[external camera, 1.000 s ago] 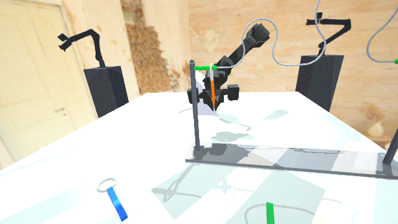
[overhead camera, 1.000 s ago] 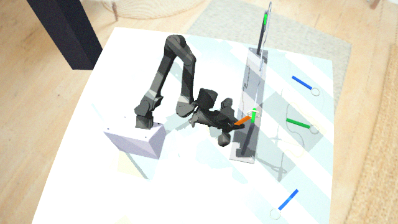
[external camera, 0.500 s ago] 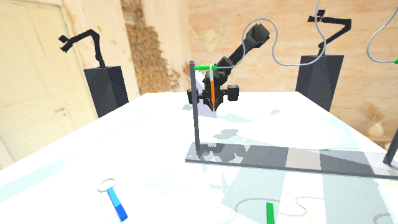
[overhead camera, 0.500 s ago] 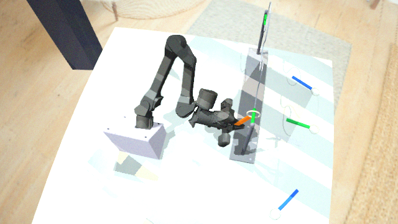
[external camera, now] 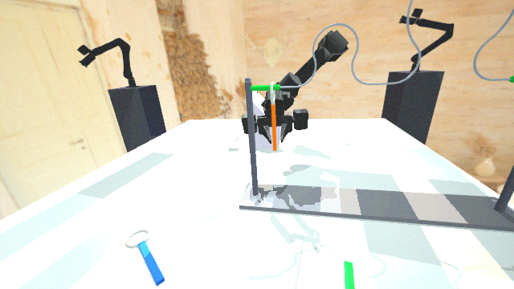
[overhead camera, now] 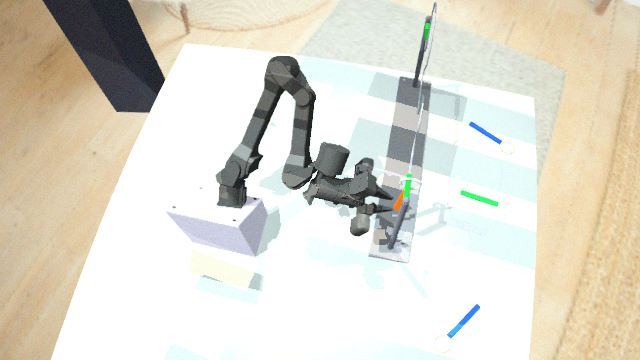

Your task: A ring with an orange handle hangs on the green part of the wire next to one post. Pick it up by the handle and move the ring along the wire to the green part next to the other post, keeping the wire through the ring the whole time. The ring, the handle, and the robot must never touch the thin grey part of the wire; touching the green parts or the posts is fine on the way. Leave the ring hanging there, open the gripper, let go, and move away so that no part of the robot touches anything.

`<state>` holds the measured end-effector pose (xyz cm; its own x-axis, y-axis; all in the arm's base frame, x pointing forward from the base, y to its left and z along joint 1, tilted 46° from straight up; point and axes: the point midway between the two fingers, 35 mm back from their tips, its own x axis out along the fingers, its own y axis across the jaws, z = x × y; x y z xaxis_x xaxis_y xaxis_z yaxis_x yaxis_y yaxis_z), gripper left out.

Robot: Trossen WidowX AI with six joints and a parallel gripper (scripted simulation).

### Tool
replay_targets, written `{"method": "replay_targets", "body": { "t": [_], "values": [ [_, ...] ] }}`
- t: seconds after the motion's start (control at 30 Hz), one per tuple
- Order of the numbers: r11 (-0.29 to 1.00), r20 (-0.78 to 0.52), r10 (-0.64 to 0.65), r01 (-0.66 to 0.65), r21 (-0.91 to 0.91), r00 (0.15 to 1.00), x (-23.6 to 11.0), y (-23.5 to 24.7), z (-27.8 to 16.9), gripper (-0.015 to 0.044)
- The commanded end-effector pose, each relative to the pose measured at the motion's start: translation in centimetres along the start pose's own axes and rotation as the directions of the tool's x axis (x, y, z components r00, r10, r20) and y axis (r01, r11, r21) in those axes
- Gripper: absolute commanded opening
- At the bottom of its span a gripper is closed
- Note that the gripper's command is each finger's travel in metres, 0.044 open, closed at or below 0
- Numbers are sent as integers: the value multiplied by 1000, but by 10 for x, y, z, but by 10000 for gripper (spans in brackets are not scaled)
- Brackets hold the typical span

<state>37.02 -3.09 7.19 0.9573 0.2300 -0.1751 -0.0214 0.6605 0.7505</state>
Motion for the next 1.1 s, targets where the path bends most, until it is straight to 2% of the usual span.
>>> {"method": "replay_targets", "body": {
  "t": [0.0,0.33,1.07],
  "values": [
    [1000,-3,0,0,0,1000,-9,0,0,160],
    [1000,-3,-4,4,5,1000,-48,-1,-1,160],
    [1000,-3,-4,4,5,1000,-49,-1,-1,160]
  ]
}}
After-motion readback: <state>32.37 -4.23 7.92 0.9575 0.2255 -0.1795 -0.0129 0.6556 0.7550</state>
